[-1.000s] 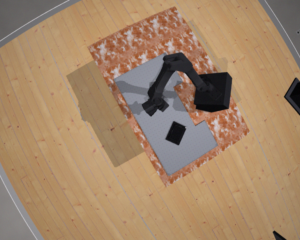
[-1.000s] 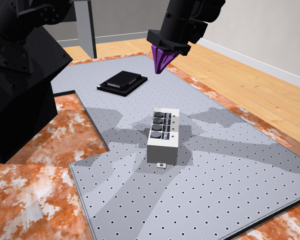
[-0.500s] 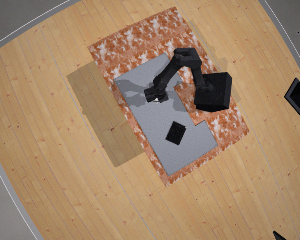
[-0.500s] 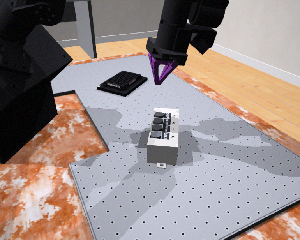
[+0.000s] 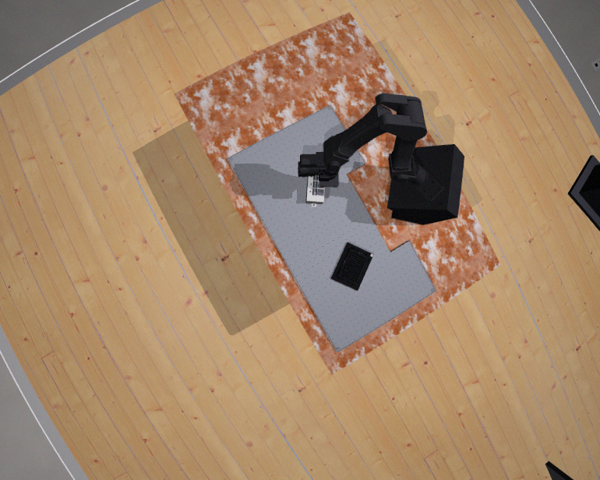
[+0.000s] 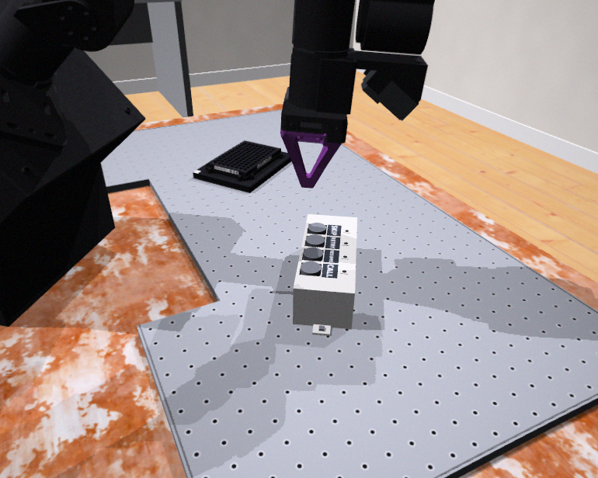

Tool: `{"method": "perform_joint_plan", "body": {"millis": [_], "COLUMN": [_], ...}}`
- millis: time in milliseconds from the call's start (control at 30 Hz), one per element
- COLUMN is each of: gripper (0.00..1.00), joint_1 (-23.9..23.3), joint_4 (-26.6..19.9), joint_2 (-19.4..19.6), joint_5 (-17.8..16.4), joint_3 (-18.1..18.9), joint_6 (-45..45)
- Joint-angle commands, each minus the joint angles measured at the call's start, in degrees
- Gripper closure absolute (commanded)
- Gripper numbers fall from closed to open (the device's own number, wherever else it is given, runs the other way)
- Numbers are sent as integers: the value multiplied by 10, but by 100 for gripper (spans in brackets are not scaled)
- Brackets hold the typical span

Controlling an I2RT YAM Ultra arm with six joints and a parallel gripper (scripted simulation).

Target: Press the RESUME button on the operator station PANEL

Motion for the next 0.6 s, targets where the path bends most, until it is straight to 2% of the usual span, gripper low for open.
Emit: {"method": "perform_joint_plan", "body": {"millis": [0,100,167,533,567], "gripper": [100,100,100,100,100], "joint_1": [-34,-37,-32,-33,-37], "joint_4": [34,34,36,37,42], "joint_2": [-31,-31,-20,-19,-9], "joint_5": [-30,-35,-36,-35,-37], "joint_3": [-17,1,0,0,-11], "joint_6": [13,12,12,11,9]}}
